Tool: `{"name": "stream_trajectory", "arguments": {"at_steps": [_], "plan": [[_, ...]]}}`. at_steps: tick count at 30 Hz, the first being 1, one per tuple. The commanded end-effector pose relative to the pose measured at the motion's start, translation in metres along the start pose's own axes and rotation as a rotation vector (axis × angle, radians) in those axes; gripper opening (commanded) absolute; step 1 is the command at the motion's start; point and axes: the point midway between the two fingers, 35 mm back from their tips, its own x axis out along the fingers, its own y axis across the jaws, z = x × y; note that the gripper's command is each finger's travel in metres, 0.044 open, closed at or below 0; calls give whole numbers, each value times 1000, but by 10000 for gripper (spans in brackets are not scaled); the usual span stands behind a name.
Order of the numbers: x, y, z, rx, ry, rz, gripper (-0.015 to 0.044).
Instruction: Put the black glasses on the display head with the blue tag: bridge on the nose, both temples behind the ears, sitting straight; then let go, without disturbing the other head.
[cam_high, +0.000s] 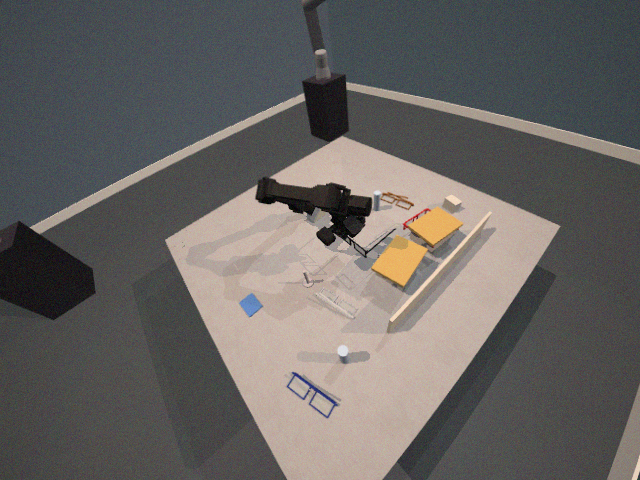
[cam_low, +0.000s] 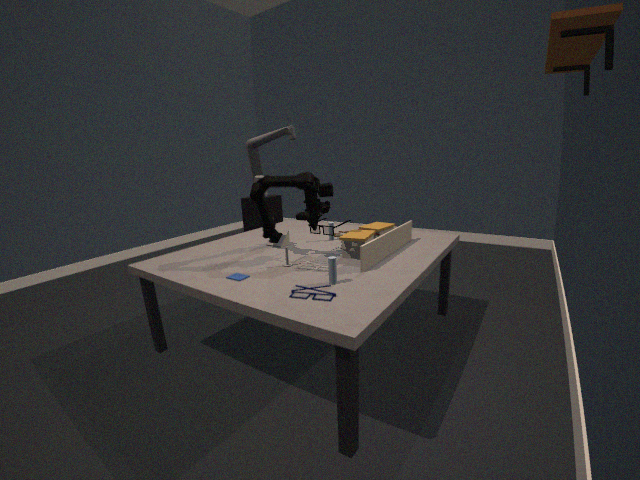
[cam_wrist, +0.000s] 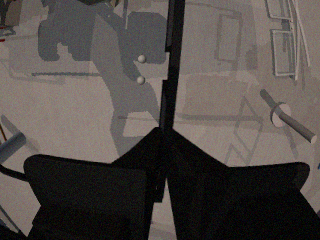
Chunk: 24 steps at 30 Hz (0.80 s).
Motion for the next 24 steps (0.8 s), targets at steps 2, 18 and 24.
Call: {"name": "stream_trajectory", "arguments": {"at_steps": [2,18,24], "plan": [[3,34,-14,-41,11,-9,0],[13,107,-68,-154,17,-75,0],[16,107,-67,-154,17,-74,0]]}}
